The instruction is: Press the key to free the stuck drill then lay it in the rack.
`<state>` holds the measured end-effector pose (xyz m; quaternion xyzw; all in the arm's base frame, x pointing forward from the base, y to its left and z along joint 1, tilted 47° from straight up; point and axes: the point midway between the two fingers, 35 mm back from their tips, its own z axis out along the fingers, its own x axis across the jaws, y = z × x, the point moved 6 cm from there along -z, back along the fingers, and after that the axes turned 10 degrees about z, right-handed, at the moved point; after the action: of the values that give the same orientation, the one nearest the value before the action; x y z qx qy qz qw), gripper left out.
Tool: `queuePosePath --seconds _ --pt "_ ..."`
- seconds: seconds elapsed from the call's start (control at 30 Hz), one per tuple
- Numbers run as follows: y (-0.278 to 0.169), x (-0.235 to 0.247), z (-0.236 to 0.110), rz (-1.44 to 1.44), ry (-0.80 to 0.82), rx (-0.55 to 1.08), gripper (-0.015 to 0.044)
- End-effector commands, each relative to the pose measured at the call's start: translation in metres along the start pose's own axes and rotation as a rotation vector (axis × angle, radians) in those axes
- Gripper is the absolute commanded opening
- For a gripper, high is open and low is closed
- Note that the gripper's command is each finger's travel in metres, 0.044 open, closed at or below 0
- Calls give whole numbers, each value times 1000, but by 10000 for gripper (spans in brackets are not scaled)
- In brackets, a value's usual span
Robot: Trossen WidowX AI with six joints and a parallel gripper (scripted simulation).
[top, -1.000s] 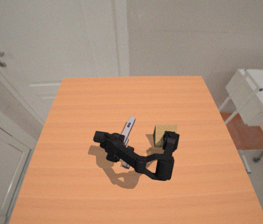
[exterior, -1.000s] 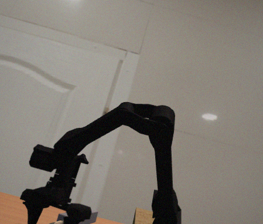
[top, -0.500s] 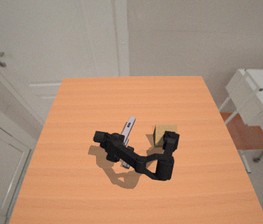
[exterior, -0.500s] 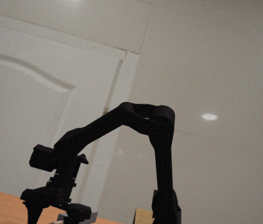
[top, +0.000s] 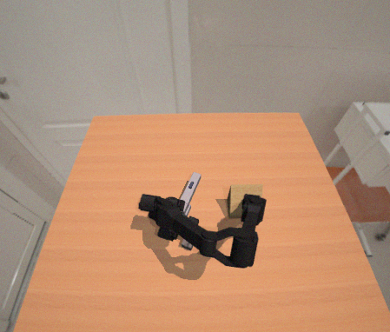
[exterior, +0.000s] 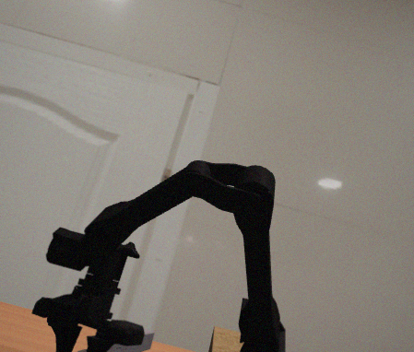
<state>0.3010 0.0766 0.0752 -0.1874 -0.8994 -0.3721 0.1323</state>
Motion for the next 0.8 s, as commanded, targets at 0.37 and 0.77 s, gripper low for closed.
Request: queuePosePath --seconds 0.37,0.77 --pt "0 1 -1 1 4 2 0" --pt "0 2 -3 1 6 3 0"
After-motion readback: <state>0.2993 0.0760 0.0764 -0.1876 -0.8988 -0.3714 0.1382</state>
